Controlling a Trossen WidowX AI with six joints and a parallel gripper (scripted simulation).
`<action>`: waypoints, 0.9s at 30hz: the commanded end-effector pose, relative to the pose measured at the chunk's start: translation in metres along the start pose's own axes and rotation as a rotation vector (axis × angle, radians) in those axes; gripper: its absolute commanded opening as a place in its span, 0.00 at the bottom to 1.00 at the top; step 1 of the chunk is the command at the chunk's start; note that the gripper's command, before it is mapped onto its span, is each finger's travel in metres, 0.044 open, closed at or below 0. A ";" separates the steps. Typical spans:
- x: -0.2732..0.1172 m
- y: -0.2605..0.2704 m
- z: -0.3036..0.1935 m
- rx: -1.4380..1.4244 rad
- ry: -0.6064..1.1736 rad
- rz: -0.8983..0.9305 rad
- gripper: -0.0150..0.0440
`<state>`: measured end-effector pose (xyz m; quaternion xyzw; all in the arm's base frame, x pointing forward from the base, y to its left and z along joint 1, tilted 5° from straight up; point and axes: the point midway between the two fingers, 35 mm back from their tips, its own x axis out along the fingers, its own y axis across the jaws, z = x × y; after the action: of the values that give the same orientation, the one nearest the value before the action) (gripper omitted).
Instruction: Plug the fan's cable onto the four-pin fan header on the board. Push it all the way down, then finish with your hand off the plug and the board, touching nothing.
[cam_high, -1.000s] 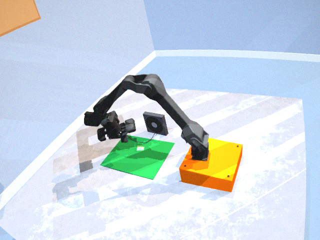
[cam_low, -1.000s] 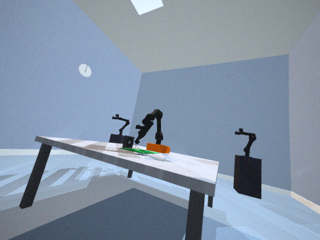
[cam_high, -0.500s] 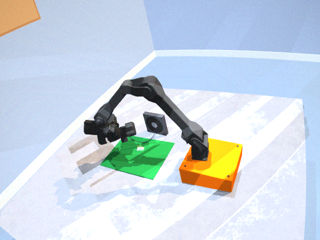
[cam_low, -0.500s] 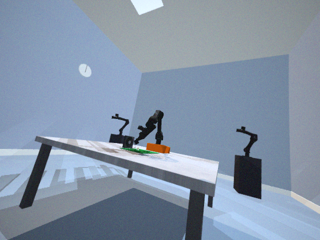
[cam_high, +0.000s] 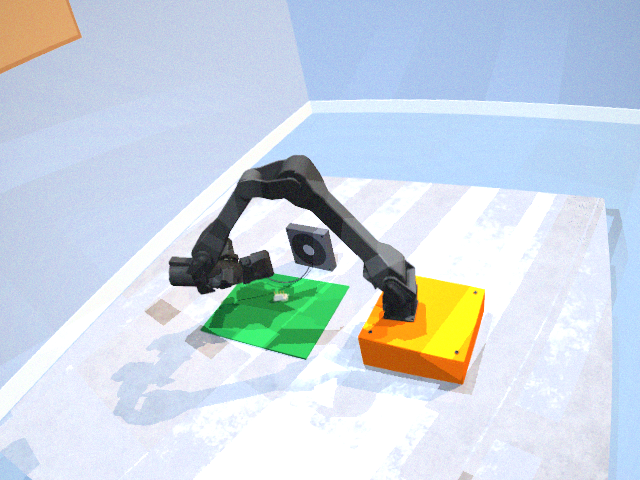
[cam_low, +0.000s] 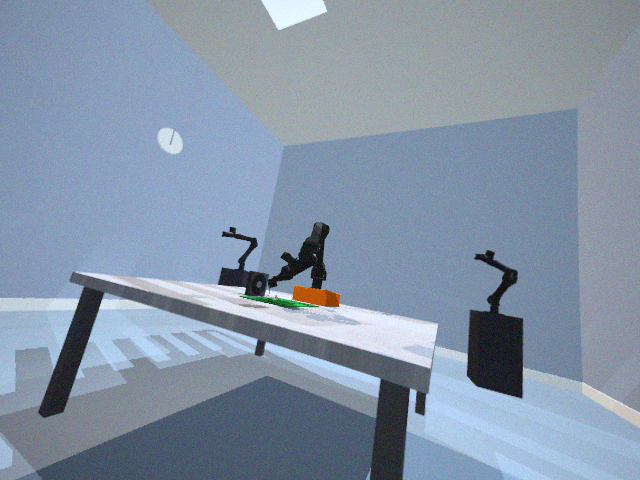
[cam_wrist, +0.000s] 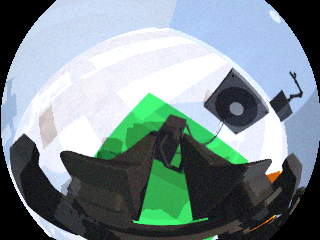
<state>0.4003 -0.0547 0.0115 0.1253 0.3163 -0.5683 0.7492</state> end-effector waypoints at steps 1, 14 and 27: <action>-0.003 0.000 -0.001 0.010 -0.063 0.004 0.25; -0.013 -0.002 -0.004 0.039 -0.241 0.023 0.25; -0.027 -0.007 -0.007 0.076 -0.413 0.051 0.25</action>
<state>0.3892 -0.0361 0.0220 0.0493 0.1539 -0.5755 0.8017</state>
